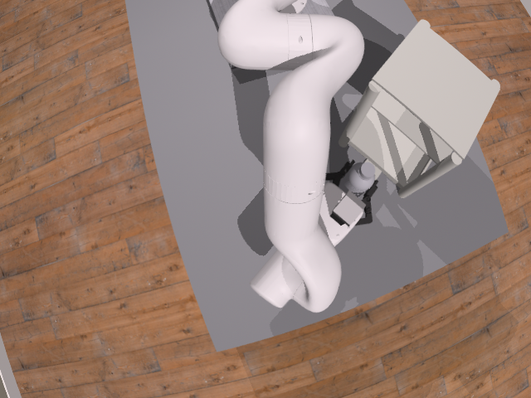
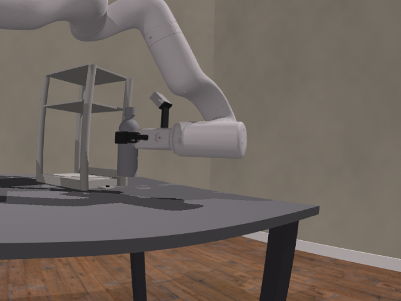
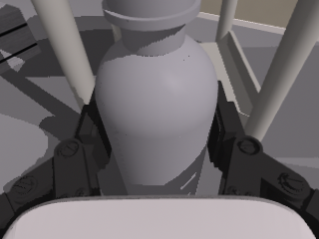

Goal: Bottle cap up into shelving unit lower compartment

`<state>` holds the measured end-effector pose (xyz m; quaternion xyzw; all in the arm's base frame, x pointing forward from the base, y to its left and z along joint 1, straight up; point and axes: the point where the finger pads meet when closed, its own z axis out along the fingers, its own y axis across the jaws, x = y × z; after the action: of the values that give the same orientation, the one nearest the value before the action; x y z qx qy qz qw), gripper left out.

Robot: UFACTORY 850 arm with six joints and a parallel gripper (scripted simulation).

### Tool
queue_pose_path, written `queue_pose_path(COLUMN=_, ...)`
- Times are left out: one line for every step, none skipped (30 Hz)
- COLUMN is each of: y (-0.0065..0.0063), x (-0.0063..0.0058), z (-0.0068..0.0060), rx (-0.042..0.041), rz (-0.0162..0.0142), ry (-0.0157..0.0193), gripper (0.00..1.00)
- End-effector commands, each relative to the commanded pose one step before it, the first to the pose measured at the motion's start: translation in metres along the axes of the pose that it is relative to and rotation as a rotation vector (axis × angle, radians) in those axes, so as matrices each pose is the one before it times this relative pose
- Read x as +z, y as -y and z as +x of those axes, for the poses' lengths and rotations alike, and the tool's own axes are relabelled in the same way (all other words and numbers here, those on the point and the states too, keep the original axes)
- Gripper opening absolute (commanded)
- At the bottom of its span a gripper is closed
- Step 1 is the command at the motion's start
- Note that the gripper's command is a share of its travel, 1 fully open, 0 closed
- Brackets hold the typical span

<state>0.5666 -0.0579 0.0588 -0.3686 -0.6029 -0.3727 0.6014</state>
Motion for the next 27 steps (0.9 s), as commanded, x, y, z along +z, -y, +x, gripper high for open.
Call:
queue_pose_path(y=-0.0065, x=-0.00065, z=0.0009, rx=-0.00148, rz=0.00042, ry=0.0009, gripper=0.0)
queue_pose_path(y=-0.00131, x=0.0, z=0.0, rx=0.0, rz=0.0, ry=0.0, gripper=0.0)
queue_pose_path(y=-0.00123, x=0.00001, z=0.0, rx=-0.00001, rz=0.00001, ry=-0.00001, gripper=0.0)
queue_pose_path(y=-0.00114, x=0.0, z=0.0, rx=0.0, rz=0.0, ry=0.0, gripper=0.0)
queue_pose_path(y=-0.00106, x=-0.00001, z=0.0, rx=0.00001, rz=-0.00001, ry=0.00001, gripper=0.0)
queue_pose_path(y=-0.00099, x=0.0, z=0.0, rx=0.0, rz=0.0, ry=0.0, gripper=0.0)
queue_pose_path(y=-0.00091, x=0.0, z=0.0, rx=0.0, rz=0.0, ry=0.0, gripper=0.0)
queue_pose_path(y=-0.00084, x=0.00001, z=0.0, rx=-0.00001, rz=0.00001, ry=0.0, gripper=0.0)
queue_pose_path(y=0.0, x=0.0, z=0.0, rx=0.0, rz=0.0, ry=0.0, gripper=0.0)
queue_pose_path(y=0.0, x=0.0, z=0.0, rx=0.0, rz=0.0, ry=0.0, gripper=0.0)
queue_pose_path(y=-0.00076, x=0.0, z=0.0, rx=0.0, rz=0.0, ry=0.0, gripper=0.0)
queue_pose_path(y=-0.00069, x=-0.00001, z=0.0, rx=0.0, rz=-0.00001, ry=0.0, gripper=0.0)
queue_pose_path(y=-0.00062, x=0.0, z=0.0, rx=0.0, rz=0.0, ry=0.0, gripper=0.0)
queue_pose_path(y=-0.00055, x=0.0, z=0.0, rx=0.0, rz=0.0, ry=0.0, gripper=0.0)
queue_pose_path(y=-0.00049, x=0.0, z=0.0, rx=0.0, rz=0.0, ry=0.0, gripper=0.0)
queue_pose_path(y=-0.00043, x=0.0, z=0.0, rx=0.0, rz=0.0, ry=0.0, gripper=0.0)
queue_pose_path(y=-0.00037, x=0.0, z=0.0, rx=0.0, rz=0.0, ry=0.0, gripper=0.0)
queue_pose_path(y=-0.00032, x=0.0, z=0.0, rx=0.0, rz=0.0, ry=0.0, gripper=0.0)
queue_pose_path(y=-0.00027, x=0.0, z=0.0, rx=0.0, rz=0.0, ry=0.0, gripper=0.0)
queue_pose_path(y=-0.00022, x=0.0, z=0.0, rx=0.0, rz=0.0, ry=0.0, gripper=0.0)
queue_pose_path(y=-0.00017, x=0.0, z=0.0, rx=0.0, rz=0.0, ry=0.0, gripper=0.0)
queue_pose_path(y=-0.00013, x=0.0, z=0.0, rx=0.0, rz=0.0, ry=0.0, gripper=0.0)
queue_pose_path(y=-0.0001, x=0.0, z=0.0, rx=0.0, rz=0.0, ry=0.0, gripper=0.0)
queue_pose_path(y=-0.00007, x=0.0, z=0.0, rx=0.0, rz=0.0, ry=0.0, gripper=0.0)
queue_pose_path(y=-0.00004, x=0.0, z=0.0, rx=0.0, rz=0.0, ry=0.0, gripper=0.0)
queue_pose_path(y=0.0, x=0.0, z=0.0, rx=0.0, rz=0.0, ry=0.0, gripper=0.0)
queue_pose_path(y=0.0, x=0.0, z=0.0, rx=0.0, rz=0.0, ry=0.0, gripper=0.0)
